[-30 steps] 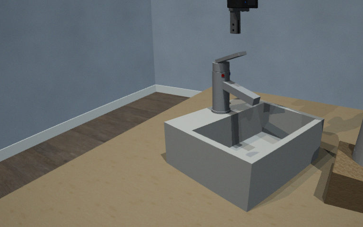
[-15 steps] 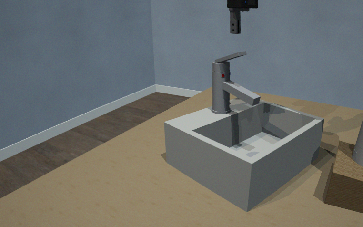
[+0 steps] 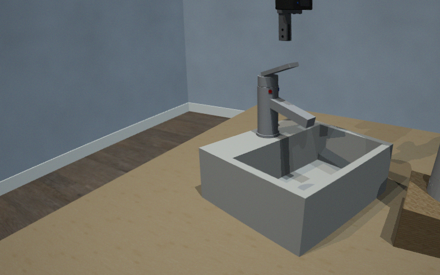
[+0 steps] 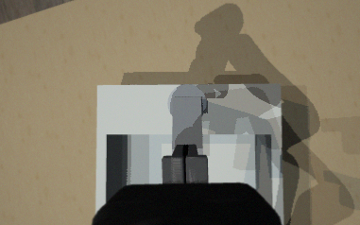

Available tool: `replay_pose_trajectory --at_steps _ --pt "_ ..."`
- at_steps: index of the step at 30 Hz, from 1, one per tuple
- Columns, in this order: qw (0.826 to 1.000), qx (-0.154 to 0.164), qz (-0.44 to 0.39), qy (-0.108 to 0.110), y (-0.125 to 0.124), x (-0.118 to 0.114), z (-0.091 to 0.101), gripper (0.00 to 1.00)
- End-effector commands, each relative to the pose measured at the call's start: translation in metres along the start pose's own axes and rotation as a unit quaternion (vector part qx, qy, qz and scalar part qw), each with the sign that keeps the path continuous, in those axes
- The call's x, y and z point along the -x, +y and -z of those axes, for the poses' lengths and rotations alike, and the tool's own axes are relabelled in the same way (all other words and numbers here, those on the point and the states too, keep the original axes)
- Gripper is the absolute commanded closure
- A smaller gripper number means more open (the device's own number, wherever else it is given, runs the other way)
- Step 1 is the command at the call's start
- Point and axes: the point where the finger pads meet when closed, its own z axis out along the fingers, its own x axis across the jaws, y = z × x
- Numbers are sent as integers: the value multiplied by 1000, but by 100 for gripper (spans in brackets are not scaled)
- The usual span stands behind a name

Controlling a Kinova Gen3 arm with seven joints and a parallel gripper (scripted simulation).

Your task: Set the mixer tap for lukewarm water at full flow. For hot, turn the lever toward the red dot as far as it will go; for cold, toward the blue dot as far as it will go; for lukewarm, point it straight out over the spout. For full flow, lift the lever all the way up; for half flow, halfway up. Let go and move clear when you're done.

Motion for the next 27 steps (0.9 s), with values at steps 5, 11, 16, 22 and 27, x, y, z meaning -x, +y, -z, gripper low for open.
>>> replay_pose_trajectory --at_steps 5,11,16,22,27 --pt "1000 0 18 0 -1 1 0 100" --pt "999 0 37 1 -1 2 0 100" --pt "998 1 70 2 -1 4 0 100" --pt "992 3 123 4 -2 7 -1 100" --pt "988 4 155 5 -2 8 -1 100"
